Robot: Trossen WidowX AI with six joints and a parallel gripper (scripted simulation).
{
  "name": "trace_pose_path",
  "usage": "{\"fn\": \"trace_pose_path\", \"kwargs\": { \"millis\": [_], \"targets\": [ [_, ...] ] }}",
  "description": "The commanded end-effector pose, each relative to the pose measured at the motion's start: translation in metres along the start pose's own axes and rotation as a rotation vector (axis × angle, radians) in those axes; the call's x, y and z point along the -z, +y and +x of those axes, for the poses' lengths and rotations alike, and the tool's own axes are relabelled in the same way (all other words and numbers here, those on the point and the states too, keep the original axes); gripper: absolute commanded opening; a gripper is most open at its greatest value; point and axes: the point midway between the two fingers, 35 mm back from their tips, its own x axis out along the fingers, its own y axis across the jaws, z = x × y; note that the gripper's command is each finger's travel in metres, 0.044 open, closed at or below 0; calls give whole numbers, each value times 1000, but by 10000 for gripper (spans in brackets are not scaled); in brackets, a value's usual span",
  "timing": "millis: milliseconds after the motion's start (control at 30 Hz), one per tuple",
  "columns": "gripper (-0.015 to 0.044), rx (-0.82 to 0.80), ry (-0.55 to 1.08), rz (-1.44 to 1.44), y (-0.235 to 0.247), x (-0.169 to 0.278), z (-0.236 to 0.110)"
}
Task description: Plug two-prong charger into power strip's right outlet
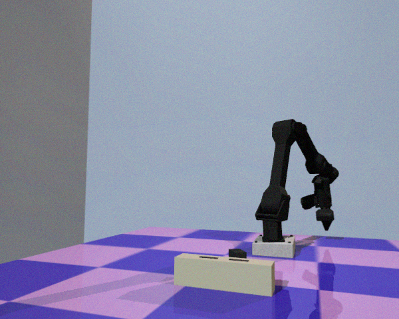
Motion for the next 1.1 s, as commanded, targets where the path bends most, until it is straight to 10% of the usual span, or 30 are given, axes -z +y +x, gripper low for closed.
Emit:
{"fn": "trace_pose_path", "kwargs": {
  "millis": [0, 1067],
  "targets": [
    [426, 0, 1, 2, 0, 0, 0],
    [440, -40, 169, 476, 86, 105, -55]
  ]
}}
